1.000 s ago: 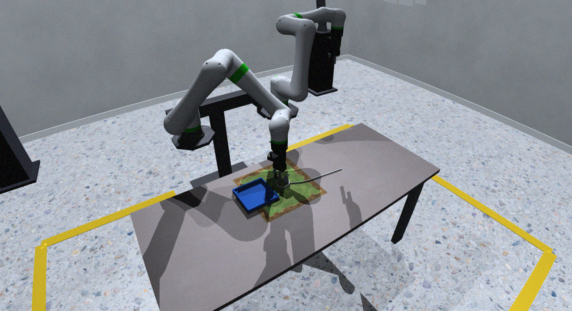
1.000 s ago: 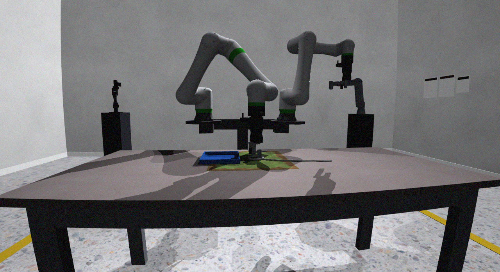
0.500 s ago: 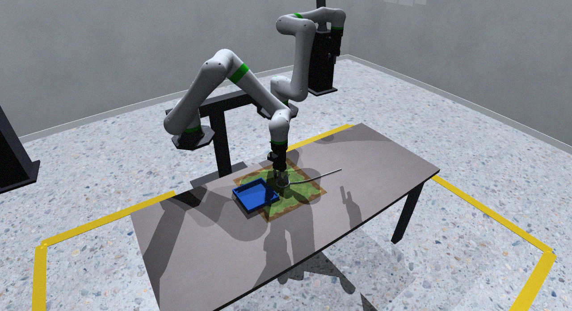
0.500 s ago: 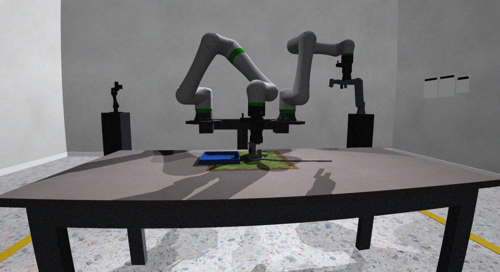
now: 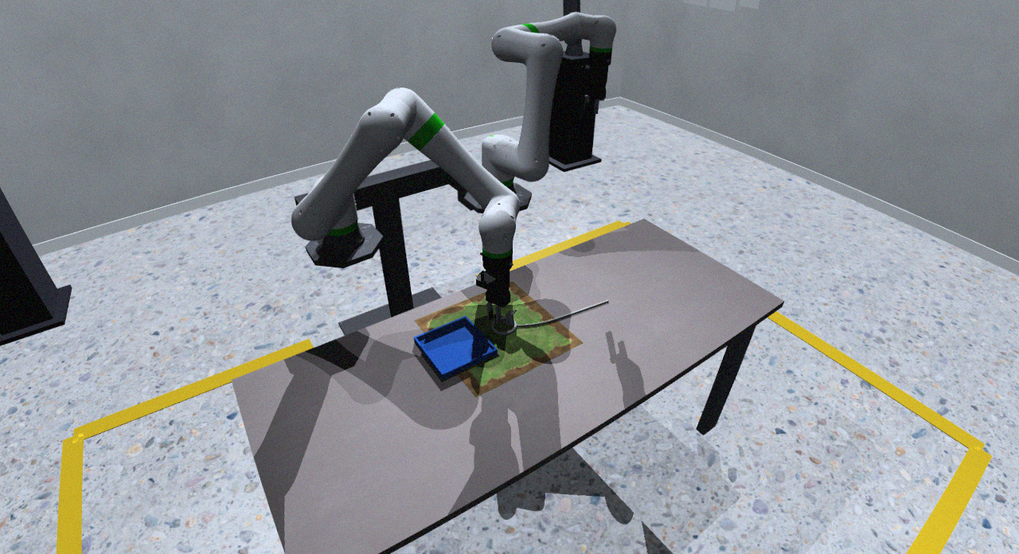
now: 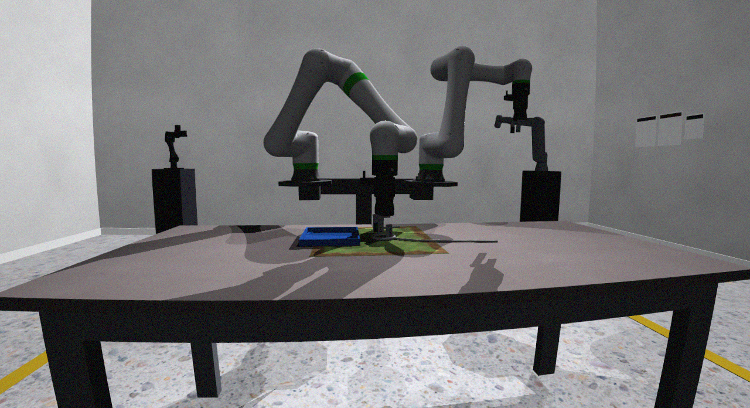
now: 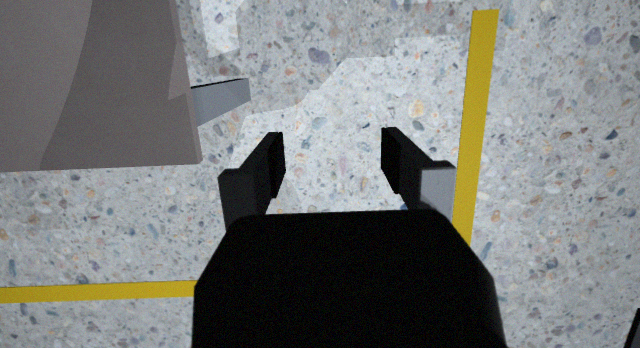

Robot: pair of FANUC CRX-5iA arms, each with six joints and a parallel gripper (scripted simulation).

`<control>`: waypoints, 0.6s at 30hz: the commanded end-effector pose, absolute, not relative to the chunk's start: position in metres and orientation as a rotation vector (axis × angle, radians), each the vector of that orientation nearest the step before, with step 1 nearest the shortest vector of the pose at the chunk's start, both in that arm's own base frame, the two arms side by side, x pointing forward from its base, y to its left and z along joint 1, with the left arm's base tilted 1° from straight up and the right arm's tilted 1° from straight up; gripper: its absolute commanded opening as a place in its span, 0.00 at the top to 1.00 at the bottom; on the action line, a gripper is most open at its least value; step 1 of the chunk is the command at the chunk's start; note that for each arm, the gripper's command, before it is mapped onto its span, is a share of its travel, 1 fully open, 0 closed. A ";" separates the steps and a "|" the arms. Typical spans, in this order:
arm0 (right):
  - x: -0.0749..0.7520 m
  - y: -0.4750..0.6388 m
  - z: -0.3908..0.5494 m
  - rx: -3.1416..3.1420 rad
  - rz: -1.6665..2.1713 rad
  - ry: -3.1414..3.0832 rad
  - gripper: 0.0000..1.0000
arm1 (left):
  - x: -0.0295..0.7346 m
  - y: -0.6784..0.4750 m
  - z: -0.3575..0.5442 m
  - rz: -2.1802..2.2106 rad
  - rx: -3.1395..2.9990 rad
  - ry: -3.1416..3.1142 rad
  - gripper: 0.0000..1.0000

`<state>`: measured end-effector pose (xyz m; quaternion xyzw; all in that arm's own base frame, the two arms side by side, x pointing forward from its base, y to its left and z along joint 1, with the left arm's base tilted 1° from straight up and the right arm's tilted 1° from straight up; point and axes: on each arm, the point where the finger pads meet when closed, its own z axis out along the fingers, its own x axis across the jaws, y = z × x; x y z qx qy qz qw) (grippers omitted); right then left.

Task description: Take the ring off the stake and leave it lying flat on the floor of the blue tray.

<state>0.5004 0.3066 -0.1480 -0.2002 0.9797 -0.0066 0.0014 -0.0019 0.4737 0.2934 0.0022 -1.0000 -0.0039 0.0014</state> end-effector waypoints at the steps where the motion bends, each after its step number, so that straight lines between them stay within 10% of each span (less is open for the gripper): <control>1: 0.501 0.307 -0.148 -0.628 -0.019 3.073 0.45 | -0.002 0.474 0.294 -0.016 0.007 -3.139 0.00; 18: 0.501 0.307 -0.154 -0.628 -0.019 3.073 0.45 | -0.002 0.474 0.294 -0.016 0.007 -3.139 0.00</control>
